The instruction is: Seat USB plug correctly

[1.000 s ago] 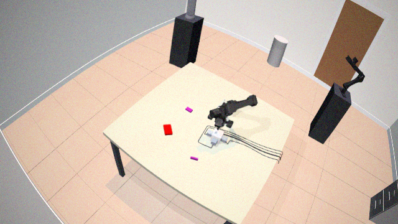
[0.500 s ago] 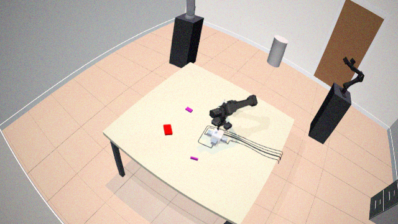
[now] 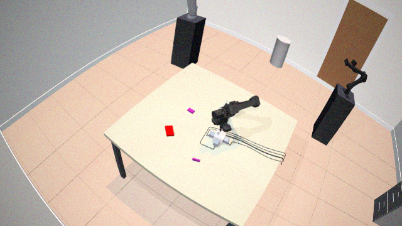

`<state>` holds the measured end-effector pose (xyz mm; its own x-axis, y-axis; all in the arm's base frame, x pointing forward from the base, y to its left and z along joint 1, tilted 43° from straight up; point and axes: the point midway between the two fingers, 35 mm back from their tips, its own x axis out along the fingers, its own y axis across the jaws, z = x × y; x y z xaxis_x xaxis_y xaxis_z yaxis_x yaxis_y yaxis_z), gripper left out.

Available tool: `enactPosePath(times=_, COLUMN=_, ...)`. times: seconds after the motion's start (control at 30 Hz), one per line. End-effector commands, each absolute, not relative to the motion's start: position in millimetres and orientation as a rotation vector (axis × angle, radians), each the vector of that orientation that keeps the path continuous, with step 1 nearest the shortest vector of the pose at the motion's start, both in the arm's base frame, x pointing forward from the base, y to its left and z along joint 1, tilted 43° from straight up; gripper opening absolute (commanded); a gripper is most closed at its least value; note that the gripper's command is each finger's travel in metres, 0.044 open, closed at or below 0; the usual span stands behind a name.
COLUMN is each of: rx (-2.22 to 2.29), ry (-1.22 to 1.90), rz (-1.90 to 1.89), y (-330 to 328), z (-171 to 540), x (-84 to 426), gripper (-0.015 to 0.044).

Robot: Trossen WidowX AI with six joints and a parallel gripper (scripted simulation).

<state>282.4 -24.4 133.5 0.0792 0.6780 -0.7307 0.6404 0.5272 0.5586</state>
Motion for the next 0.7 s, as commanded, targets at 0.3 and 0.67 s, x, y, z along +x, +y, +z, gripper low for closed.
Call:
enactPosePath(times=0.3, rx=1.402, ry=1.651, rz=-0.236, y=-24.5, z=133.2, x=282.4, gripper=0.0)
enactPosePath(times=0.67, rx=1.614, ry=1.665, rz=-0.49, y=-24.5, z=133.2, x=282.4, gripper=0.0)
